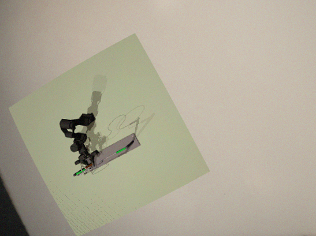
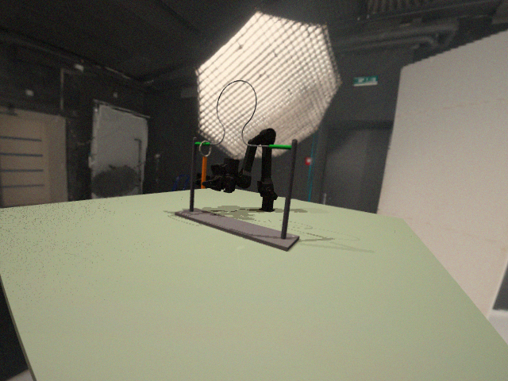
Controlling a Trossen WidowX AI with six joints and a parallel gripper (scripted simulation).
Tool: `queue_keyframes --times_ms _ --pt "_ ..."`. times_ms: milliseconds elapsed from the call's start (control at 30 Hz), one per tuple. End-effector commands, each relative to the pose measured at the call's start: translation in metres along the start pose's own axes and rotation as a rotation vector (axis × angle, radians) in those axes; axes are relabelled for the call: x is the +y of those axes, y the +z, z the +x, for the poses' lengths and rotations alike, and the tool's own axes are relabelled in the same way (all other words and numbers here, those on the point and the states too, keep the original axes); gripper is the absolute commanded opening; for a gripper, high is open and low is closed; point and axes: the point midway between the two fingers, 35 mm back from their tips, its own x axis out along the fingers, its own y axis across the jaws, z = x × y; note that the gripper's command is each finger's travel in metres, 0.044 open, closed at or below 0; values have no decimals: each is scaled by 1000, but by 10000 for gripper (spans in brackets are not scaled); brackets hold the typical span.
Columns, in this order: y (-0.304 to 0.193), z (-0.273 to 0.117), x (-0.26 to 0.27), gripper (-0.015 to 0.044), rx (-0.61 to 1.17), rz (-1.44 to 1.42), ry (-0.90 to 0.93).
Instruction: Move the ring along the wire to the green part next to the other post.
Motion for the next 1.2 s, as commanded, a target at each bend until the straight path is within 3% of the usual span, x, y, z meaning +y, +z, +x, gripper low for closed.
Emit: queue_keyframes --times_ms 0,767,1167 --pt "-1 6 0 160 1 5 -3" --pt "-1 14 1 160 1 5 -3" --pt "-1 13 2 -150 0 1 0"
